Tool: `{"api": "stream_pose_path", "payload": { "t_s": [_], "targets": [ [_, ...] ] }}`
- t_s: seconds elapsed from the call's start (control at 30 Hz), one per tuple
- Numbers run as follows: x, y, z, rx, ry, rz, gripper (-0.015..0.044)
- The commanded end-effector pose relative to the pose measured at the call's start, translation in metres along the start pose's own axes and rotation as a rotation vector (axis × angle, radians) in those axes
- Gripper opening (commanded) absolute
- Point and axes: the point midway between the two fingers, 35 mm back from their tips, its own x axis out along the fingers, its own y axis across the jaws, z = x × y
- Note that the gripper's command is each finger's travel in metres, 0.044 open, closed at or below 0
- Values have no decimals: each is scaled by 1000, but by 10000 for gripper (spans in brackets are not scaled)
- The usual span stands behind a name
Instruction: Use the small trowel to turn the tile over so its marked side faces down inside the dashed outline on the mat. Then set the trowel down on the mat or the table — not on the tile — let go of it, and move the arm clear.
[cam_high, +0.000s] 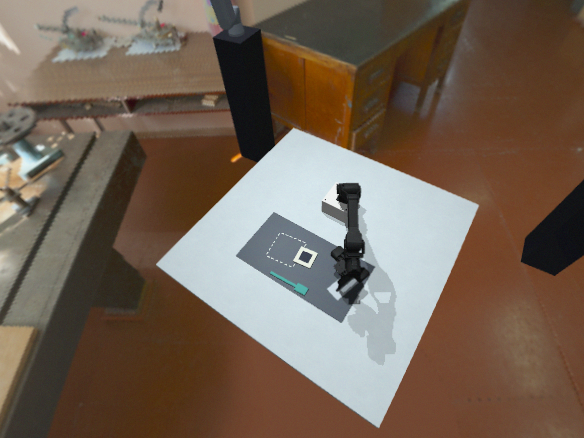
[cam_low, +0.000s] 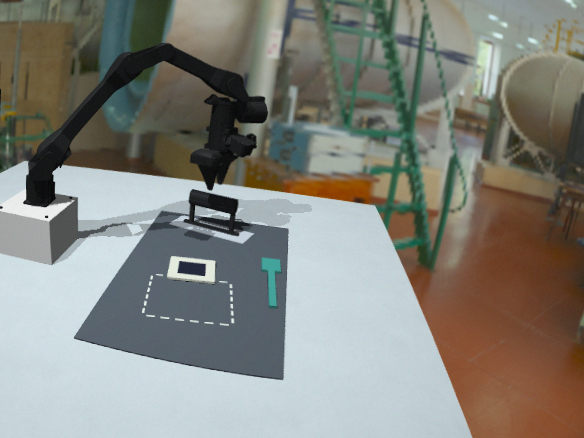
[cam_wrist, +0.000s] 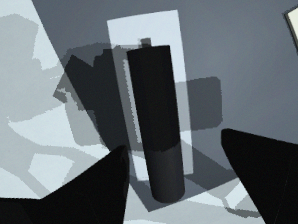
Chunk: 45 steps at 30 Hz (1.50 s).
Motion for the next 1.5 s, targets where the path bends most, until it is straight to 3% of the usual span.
{"api": "stream_pose_path", "payload": {
  "t_s": [0.0,0.93,1.03,1.47],
  "targets": [
    [3,1,-2,10,11,-1,270],
    [46,3,-1,10,11,-1,270],
    [46,3,-1,10,11,-1,191],
    [46,3,-1,10,11,-1,130]
  ]
}}
